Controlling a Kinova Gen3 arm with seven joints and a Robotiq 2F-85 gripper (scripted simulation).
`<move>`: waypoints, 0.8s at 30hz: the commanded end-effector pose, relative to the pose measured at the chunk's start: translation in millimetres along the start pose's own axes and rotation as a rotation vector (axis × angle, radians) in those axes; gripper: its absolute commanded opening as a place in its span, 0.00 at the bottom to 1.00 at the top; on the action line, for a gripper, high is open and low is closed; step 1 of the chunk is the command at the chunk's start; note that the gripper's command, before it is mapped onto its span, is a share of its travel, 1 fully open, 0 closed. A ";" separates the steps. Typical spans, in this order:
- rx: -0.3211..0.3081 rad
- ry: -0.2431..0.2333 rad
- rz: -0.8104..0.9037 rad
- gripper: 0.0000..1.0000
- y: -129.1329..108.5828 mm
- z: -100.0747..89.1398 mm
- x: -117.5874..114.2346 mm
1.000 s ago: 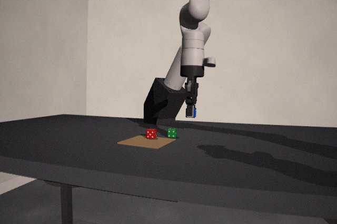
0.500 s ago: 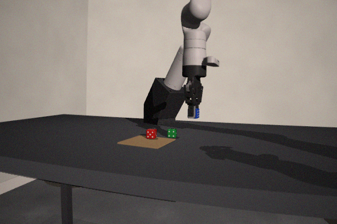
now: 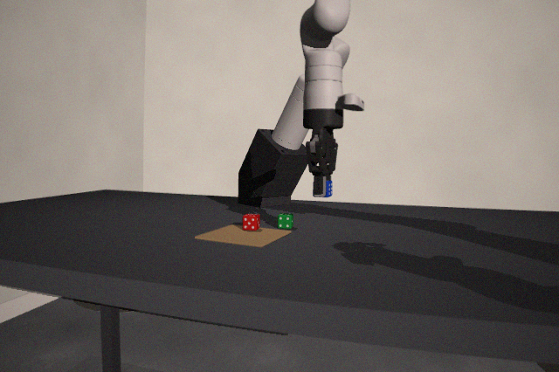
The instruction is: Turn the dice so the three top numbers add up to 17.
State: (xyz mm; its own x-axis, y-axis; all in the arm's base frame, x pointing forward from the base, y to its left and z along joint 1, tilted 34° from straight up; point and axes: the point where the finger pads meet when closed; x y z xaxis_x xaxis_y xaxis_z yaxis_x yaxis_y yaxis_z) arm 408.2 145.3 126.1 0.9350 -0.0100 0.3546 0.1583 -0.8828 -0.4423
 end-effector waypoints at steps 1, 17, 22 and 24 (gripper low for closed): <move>0.008 0.002 0.007 0.26 2.8 0.2 -0.3; 0.170 0.041 0.007 0.26 3.7 -0.3 0.6; 0.299 0.081 0.007 0.26 3.7 -0.7 1.1; 0.371 0.104 0.006 0.26 3.6 -0.6 0.9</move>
State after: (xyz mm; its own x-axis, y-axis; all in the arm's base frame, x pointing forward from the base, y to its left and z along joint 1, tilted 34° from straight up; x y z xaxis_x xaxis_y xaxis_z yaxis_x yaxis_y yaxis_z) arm 408.4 155.5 137.9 0.9008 0.0018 0.4343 0.3117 -0.6989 -0.6437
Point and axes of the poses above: the point where the finger pads meet when closed, its own z axis out along the fingers, its own x axis across the jaws, y = z × x, and after that the axes turned 15 degrees about -z, right-handed
